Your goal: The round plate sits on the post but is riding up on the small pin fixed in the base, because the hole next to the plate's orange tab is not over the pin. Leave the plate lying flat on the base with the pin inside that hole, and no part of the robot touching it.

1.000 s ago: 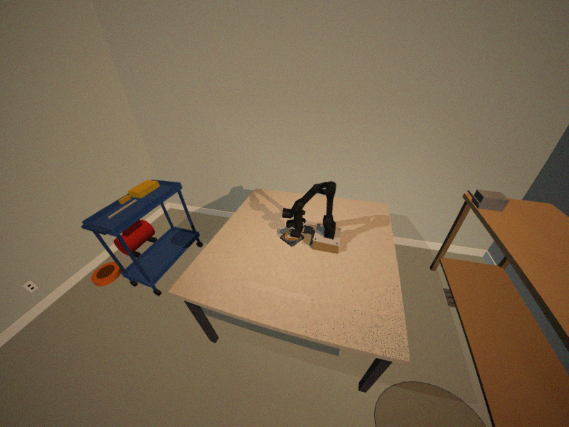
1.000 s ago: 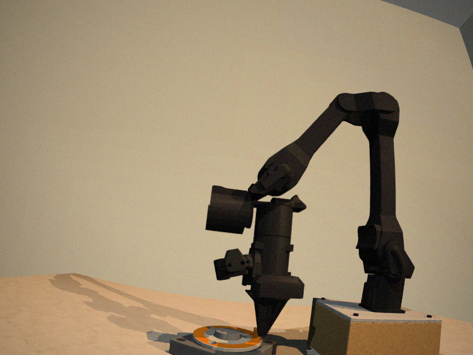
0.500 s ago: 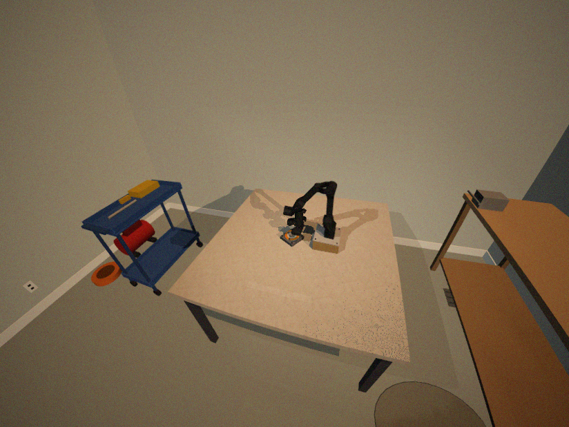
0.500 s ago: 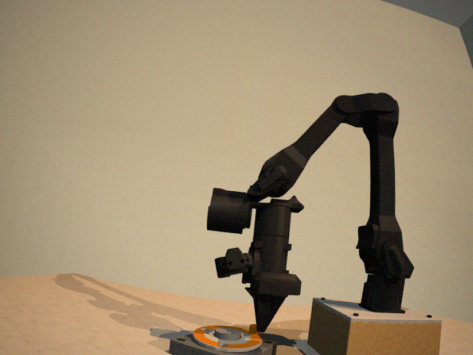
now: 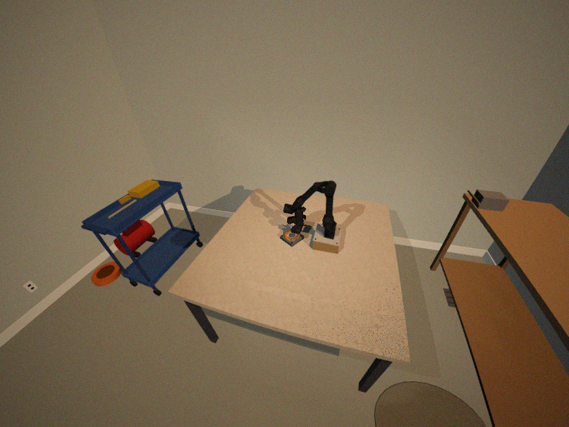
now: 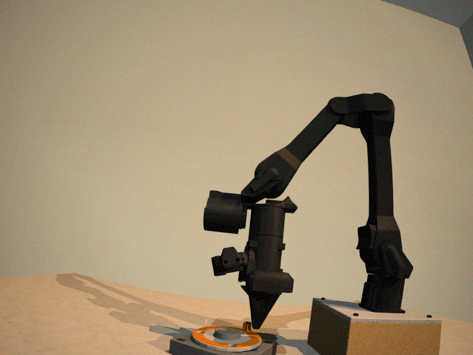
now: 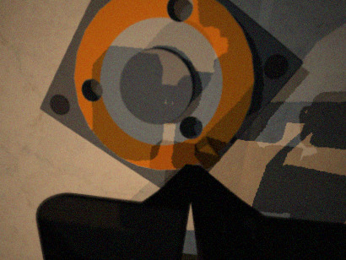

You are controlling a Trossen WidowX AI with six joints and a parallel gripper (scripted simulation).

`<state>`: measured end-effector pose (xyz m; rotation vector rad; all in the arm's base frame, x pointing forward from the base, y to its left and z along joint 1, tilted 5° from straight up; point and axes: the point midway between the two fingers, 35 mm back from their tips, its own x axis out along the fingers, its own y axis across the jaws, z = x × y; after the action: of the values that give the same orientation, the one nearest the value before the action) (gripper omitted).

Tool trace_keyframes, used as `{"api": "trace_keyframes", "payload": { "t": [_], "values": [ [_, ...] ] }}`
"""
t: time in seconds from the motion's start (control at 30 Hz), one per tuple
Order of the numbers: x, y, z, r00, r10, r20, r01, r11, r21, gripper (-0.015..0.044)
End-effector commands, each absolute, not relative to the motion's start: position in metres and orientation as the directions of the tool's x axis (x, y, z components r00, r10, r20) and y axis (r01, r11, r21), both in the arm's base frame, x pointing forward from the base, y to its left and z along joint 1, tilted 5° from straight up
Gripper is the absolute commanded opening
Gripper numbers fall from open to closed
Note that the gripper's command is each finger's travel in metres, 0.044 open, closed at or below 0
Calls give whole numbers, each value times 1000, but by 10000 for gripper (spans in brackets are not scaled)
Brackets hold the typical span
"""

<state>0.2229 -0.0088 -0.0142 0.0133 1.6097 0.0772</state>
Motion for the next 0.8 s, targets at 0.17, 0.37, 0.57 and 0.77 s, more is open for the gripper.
{"api": "trace_keyframes", "payload": {
  "t": [0.17,0.37,0.57,0.77],
  "values": [
    [230,-16,-14,-39,53,-998,-45,998,54,0],
    [232,-19,-15,-38,52,-998,-45,998,54,0],
    [233,-20,2,-38,52,-998,-45,998,54,0],
    [229,-20,29,-38,52,-998,-45,998,54,0]
  ]
}}
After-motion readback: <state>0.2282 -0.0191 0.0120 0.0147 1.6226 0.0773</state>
